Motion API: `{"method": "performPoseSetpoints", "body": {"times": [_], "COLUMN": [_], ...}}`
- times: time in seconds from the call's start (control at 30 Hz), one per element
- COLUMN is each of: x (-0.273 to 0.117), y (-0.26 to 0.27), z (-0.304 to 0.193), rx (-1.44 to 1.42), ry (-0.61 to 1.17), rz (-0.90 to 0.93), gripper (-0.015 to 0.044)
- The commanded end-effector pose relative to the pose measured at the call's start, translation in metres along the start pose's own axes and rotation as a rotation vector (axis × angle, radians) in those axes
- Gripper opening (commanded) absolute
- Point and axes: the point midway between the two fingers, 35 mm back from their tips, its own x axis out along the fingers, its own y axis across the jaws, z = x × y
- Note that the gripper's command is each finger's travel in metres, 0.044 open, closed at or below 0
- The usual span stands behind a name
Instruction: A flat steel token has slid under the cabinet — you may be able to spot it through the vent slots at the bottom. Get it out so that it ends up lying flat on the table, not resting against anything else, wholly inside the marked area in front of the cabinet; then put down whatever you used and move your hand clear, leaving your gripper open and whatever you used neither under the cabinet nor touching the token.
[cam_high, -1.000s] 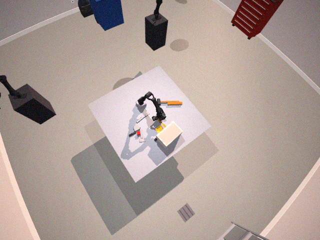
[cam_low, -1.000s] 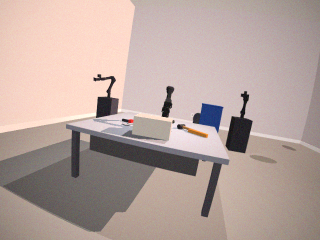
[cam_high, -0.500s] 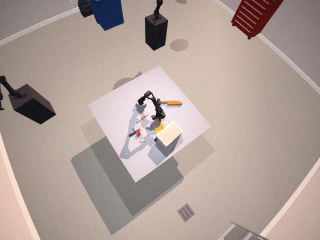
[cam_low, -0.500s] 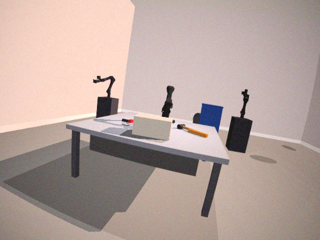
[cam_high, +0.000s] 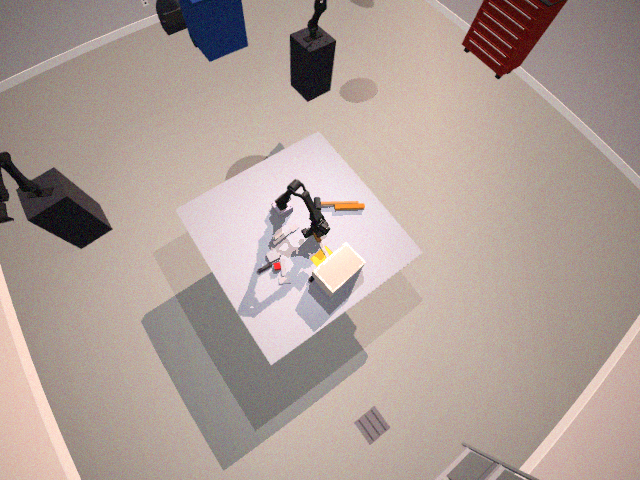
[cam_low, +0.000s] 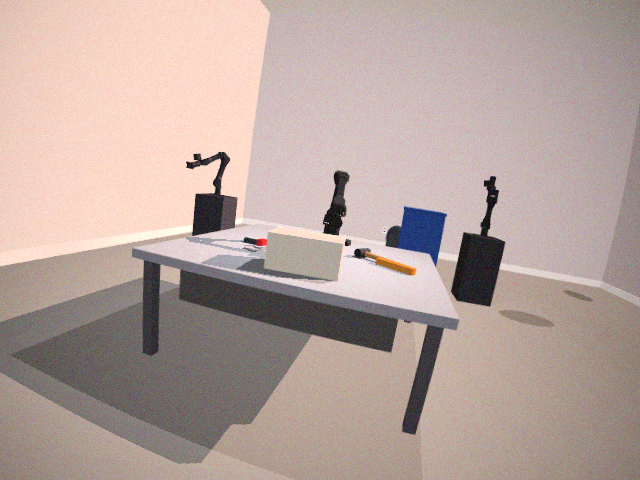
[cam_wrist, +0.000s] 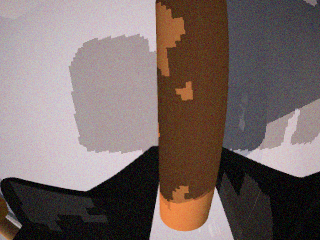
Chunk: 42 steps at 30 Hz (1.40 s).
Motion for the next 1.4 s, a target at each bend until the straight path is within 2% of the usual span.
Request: {"method": "performPoseSetpoints", "body": {"times": [0.0,1.37], "x": [0.001,0.001], "y": [0.0,0.002], "z": [-0.007,-0.059], "rx": [0.001,0.001], "ry": [0.003,0.008], "rz": [-0.001,-0.001], "gripper": [0.0,0.0]}}
